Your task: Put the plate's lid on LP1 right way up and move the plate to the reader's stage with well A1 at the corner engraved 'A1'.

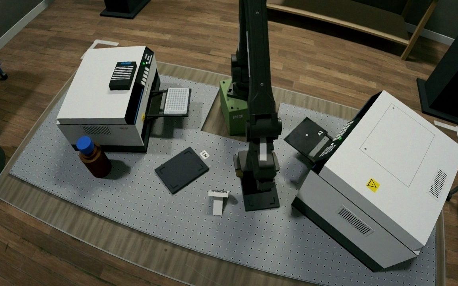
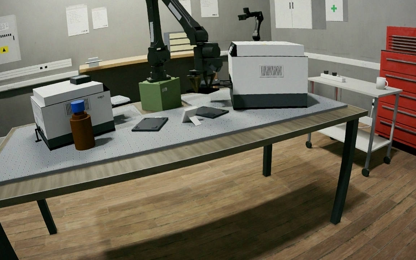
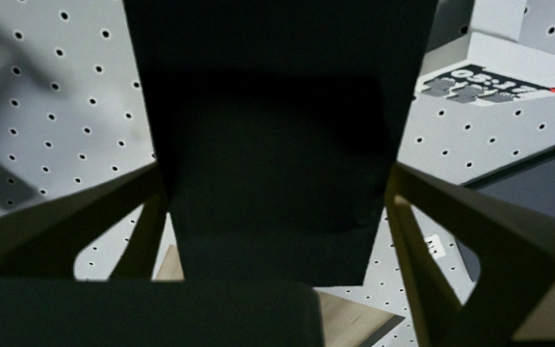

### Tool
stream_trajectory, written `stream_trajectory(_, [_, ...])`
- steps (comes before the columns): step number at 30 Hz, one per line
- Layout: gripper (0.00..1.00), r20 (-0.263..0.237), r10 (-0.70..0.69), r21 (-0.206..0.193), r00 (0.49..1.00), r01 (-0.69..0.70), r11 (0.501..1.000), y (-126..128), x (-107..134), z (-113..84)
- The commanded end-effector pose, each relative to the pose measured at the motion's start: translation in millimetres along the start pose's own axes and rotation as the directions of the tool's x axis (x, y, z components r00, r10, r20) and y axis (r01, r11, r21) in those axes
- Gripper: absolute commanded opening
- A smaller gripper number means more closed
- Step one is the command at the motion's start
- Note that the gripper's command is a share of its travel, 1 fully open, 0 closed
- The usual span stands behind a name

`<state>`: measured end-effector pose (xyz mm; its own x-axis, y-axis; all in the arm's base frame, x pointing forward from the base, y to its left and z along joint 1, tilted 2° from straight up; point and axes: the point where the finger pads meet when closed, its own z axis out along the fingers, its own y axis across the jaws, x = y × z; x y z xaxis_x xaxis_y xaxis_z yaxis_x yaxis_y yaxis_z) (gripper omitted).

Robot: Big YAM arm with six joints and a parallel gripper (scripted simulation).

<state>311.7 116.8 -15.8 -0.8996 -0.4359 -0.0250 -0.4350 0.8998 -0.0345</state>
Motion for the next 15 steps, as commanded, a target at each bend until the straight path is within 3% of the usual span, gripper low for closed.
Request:
stream_trajectory(1, [0.85, 0.043, 0.013, 0.003, 0.999, -0.013, 1.000, 10.5, -30.0, -6.5])
stream_trajectory(6, [0.85, 0.046, 0.033, 0.001, 0.998, -0.033, 0.999, 20.5, -33.7, -5.6])
stream_trajectory(15, [0.85, 0.045, 0.027, 0.004, 0.999, -0.028, 1.000, 10.0, -15.2, -4.9])
